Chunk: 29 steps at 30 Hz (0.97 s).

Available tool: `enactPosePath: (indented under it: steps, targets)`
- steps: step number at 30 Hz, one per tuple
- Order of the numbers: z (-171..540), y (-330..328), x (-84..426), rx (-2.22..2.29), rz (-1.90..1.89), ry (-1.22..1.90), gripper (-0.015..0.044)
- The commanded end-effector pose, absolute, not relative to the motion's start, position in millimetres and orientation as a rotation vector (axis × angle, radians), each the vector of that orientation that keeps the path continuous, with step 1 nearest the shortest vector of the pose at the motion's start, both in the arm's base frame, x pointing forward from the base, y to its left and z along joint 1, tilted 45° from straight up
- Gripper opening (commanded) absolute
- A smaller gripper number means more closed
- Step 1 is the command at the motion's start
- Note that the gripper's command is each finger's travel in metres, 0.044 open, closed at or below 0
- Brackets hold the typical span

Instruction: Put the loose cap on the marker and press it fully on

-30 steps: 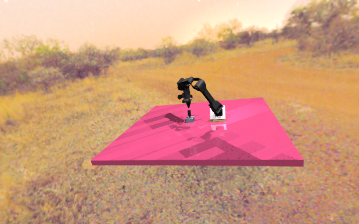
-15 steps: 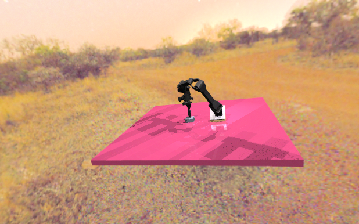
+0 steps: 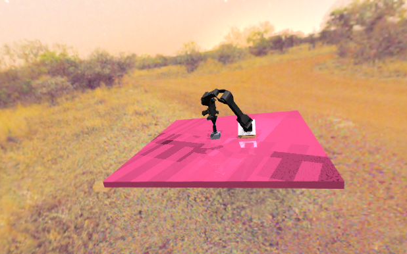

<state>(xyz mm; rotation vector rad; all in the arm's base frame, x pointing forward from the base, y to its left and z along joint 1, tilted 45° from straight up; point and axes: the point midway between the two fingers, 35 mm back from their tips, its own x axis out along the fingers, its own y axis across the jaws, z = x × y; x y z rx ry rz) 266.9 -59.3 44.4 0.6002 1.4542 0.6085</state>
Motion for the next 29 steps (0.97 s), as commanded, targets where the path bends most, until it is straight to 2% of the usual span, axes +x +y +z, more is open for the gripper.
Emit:
enactPosePath:
  steps: [1, 6, 12, 29]
  targets:
    - [56.0, -72.7, 268.8, 0.610, 0.592, 1.451, 0.0000]
    - [101.0, -116.8, 265.4, 0.655, 0.535, 1.449, 0.0000]
    - [107.0, -122.0, 264.0, 0.662, 0.528, 1.449, 0.0000]
    - [107.0, -122.0, 264.0, 0.662, 0.528, 1.449, 0.0440]
